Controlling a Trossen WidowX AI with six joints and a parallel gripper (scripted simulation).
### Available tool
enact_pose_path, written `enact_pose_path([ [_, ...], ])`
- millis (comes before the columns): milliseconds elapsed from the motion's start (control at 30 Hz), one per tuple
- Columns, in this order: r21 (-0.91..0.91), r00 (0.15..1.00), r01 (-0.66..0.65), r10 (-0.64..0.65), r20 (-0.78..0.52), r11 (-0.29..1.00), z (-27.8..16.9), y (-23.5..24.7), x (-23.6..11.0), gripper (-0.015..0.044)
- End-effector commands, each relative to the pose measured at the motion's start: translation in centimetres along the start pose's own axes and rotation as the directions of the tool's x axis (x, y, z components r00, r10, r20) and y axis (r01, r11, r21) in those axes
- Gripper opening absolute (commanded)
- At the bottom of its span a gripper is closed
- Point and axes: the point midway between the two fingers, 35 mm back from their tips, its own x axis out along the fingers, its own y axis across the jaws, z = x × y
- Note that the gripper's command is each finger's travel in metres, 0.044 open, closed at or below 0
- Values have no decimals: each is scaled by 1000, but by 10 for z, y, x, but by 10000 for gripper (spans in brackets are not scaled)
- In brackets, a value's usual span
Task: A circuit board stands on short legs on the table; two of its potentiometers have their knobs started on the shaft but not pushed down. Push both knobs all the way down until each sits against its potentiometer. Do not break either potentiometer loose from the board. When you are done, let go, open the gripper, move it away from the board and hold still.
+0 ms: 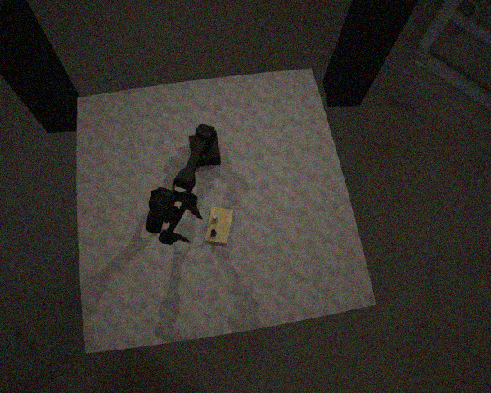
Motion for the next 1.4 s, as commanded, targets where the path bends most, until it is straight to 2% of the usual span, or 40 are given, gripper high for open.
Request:
enact_pose_path([
  [0,0,1000,0,0,2,1000,1,1,0,374],
  [467,-57,986,-7,16,164,998,81,67,-36,6],
  [667,-51,971,-20,31,236,999,107,98,-49,0],
  [1033,-161,932,27,33,360,987,159,159,-100,0],
  [1367,-302,906,53,82,415,952,187,234,-132,0],
])
